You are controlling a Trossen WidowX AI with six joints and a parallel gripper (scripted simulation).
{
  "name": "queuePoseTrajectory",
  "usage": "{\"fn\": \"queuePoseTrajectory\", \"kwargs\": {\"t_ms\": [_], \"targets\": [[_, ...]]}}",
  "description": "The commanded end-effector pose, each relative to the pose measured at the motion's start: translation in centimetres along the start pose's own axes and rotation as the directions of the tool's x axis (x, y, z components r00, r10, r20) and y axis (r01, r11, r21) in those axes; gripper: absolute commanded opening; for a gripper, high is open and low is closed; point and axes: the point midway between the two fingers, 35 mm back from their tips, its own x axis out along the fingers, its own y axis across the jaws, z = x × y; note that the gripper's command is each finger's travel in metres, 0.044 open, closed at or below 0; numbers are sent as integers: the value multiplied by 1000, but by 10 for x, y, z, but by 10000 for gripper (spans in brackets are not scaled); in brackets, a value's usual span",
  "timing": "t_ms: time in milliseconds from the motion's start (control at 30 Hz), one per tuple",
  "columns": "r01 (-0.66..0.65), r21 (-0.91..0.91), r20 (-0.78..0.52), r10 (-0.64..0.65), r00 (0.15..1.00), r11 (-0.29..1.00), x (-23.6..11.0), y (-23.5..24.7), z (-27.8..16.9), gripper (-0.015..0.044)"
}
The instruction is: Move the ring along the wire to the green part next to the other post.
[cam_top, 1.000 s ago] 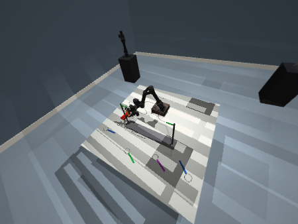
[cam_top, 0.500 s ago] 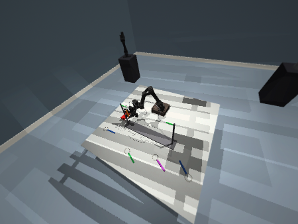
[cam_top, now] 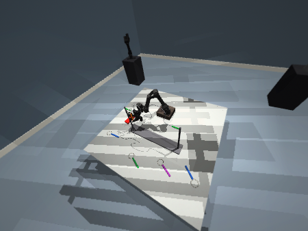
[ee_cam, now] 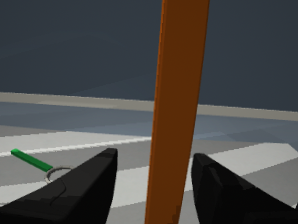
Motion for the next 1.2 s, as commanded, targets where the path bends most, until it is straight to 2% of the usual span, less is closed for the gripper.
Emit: {"fn": "queuePoseTrajectory", "kwargs": {"t_ms": [0, 33, 433, 1167], "targets": [[3, 6, -1, -3, 1000, 1000, 0, -1, 0, 160], [3, 6, -1, -3, 1000, 1000, 0, -1, 0, 160], [0, 0, 0, 0, 1000, 1000, 0, 0, 0, -150], [1, 6, 0, -1, 1000, 1000, 0, 1, 21, -150]]}}
